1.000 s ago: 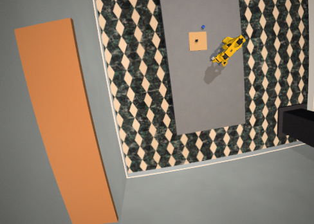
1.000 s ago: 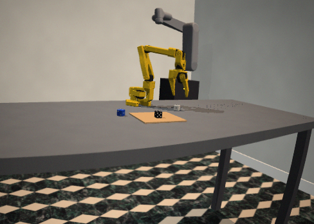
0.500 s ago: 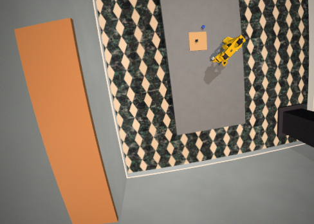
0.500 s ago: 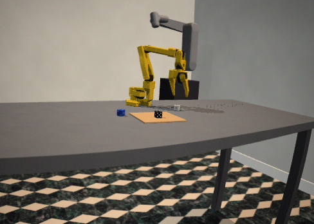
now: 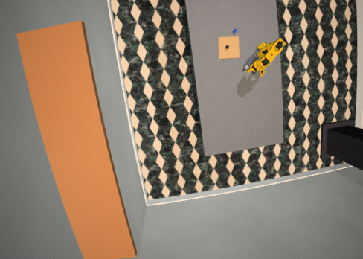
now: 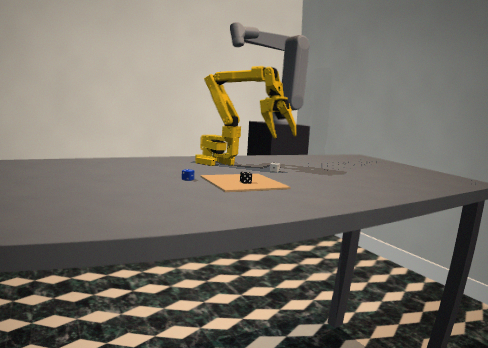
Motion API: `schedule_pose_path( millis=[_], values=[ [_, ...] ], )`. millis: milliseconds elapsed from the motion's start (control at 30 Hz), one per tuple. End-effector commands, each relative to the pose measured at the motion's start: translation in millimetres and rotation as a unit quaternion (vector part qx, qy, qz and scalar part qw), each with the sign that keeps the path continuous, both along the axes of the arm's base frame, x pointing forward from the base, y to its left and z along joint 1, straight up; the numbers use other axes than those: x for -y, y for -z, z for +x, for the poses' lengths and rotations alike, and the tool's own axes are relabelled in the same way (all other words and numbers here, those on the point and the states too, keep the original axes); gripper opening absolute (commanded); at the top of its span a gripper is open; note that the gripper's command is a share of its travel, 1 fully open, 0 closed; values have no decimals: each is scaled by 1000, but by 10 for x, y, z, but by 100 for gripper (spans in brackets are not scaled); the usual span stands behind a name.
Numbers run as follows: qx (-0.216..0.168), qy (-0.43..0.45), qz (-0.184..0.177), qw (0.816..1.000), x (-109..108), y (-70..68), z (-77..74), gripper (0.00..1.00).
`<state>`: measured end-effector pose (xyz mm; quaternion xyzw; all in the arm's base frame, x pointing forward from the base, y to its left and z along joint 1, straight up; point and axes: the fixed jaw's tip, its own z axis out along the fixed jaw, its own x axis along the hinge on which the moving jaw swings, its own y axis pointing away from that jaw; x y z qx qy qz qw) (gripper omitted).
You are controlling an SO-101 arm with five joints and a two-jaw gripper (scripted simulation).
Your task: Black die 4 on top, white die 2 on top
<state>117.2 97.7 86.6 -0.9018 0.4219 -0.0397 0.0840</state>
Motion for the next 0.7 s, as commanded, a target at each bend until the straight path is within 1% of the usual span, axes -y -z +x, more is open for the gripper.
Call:
schedule_pose_path(
  millis=[0,167,300,400,667],
  values=[
    [41,0,36,999,-44,-164,30,29],
    [93,0,81,992,-51,-340,38,28],
    [117,0,101,988,-48,-421,35,28],
    [123,0,107,987,-47,-442,34,28],
    [123,1,107,987,-48,-444,33,28]
  ],
)
